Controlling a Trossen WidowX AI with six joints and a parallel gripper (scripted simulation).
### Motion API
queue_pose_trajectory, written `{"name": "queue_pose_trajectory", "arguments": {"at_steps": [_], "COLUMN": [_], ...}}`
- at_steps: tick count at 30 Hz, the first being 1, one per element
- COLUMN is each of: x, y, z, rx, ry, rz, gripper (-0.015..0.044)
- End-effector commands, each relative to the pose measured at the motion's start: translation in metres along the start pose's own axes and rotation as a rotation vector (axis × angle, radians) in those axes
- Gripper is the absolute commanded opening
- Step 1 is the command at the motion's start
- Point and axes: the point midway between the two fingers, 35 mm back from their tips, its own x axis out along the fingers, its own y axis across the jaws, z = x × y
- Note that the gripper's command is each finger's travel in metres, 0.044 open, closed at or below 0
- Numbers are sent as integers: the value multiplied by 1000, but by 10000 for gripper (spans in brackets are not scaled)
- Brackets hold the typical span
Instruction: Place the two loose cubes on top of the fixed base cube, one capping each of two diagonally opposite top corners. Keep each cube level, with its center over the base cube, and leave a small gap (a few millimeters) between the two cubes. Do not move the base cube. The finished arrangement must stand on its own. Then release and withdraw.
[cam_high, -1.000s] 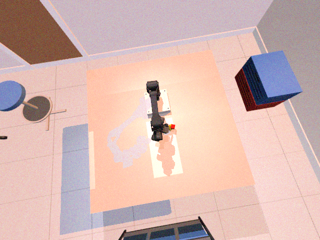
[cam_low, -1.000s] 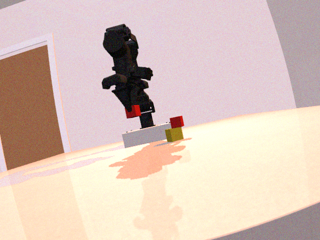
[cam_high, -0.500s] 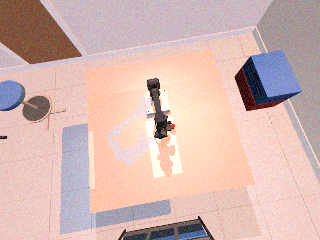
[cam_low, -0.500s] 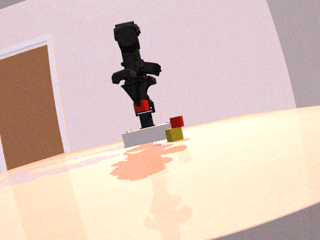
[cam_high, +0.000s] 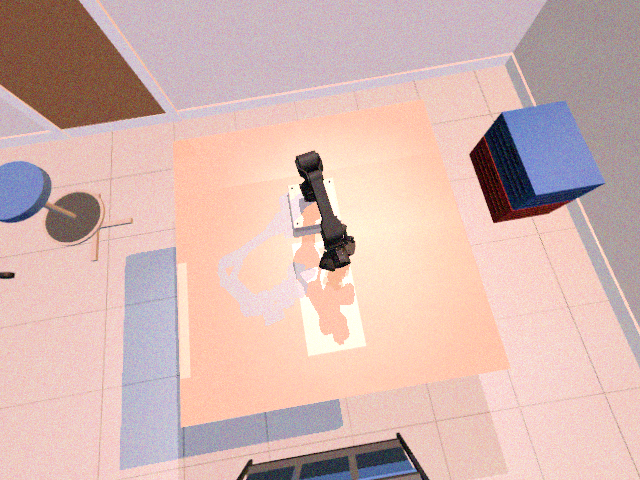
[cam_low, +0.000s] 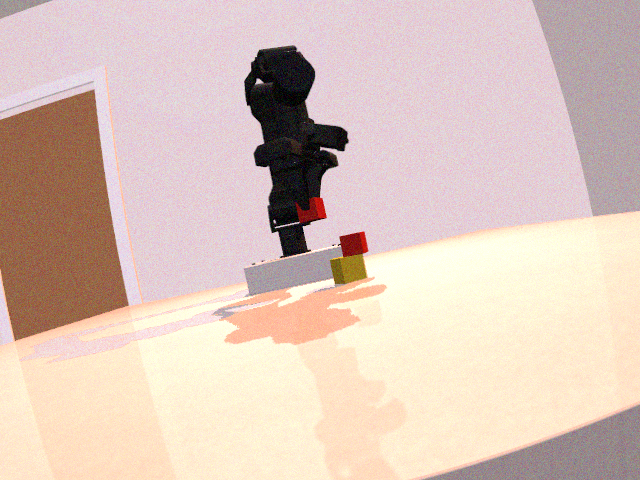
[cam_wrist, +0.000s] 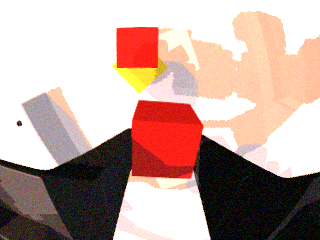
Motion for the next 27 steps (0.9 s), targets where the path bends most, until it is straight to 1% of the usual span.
{"name": "queue_pose_trajectory", "arguments": {"at_steps": [1,9,19,27], "x": [2,5,33,34], "y": [10,22,24,24], "z": [5,12,12,12], "rx": [8,13,-47,-48], "ry": [4,5,38,39], "rz": [1,1,-15,-15], "gripper": [105,105,105,105]}}
